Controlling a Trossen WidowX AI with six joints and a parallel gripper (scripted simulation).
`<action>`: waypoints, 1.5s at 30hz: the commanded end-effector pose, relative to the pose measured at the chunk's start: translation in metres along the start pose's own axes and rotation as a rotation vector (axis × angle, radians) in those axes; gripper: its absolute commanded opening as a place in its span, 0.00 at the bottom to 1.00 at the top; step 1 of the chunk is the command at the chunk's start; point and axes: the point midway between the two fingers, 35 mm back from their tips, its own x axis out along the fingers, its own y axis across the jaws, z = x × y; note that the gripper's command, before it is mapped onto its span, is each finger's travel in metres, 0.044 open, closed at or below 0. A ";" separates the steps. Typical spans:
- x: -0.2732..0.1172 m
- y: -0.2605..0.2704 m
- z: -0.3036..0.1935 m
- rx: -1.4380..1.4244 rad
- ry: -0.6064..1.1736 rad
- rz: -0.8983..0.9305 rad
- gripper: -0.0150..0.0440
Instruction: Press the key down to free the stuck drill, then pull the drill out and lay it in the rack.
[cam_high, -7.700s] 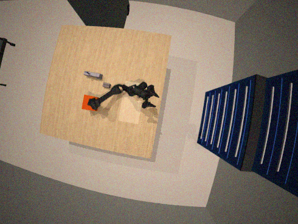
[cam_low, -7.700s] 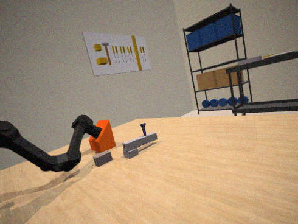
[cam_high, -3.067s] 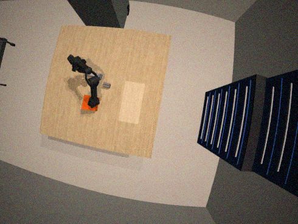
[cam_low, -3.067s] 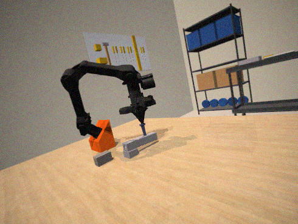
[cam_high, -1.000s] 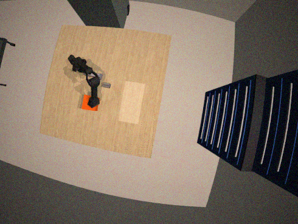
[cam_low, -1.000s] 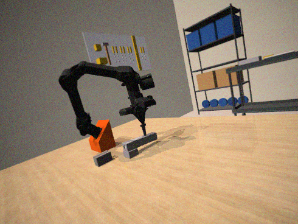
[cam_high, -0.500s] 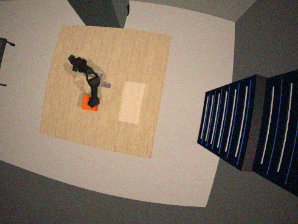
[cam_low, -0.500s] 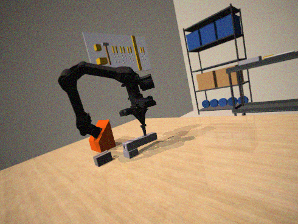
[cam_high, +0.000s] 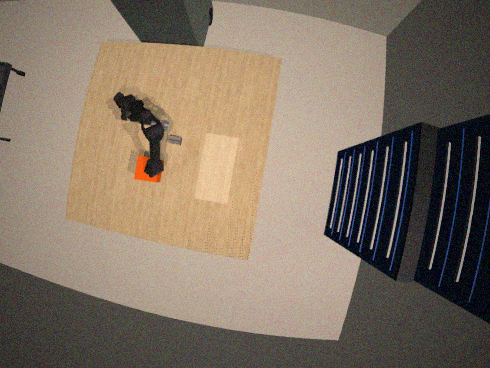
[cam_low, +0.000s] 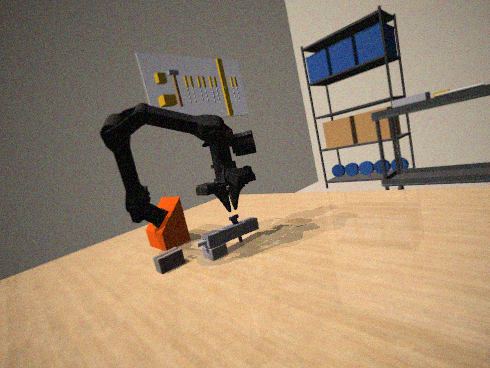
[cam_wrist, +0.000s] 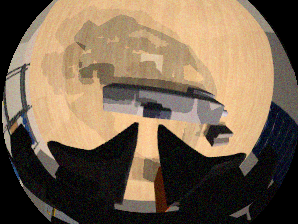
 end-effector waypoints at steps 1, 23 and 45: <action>-0.034 0.005 0.007 0.009 -0.014 0.017 0.57; 0.000 -0.107 0.024 -1.034 -0.037 0.016 1.00; 0.033 -0.161 0.007 -1.563 -0.013 -0.007 1.00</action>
